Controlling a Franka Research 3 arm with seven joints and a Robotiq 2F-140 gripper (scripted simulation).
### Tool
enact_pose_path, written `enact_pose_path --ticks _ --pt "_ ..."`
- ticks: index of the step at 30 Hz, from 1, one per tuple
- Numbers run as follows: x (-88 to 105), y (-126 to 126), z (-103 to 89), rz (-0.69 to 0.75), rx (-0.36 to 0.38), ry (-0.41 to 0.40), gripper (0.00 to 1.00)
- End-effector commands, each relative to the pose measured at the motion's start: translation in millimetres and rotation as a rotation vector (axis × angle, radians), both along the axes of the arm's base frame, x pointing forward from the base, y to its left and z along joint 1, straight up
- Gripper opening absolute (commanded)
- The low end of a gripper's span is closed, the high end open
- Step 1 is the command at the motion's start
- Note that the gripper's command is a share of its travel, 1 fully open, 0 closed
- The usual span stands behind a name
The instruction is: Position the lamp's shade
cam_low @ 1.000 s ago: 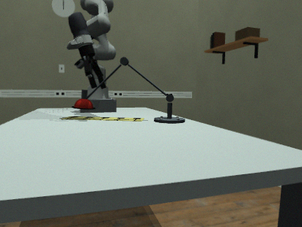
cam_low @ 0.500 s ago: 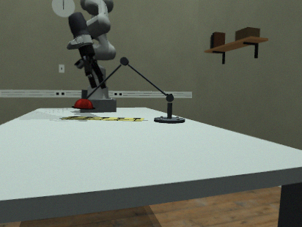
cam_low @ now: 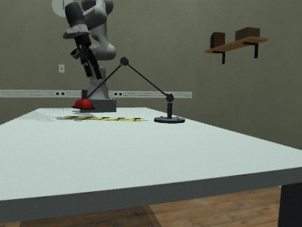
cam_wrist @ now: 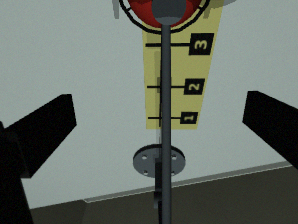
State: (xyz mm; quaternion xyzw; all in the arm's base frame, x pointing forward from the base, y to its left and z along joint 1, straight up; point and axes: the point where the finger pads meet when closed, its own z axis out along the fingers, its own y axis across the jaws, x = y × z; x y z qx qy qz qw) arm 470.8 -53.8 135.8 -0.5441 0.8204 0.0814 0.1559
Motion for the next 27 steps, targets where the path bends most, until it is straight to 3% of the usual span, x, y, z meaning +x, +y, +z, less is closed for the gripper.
enact_pose_path --ticks 1,17,27 --pt "-8.6 1 8.9 -0.006 0.013 0.028 1.0" --pt "-10.8 -23 67.6 -0.001 -0.001 -0.002 1.0" --pt "-7.0 -24 66.5 -0.002 -0.005 -0.014 1.0"
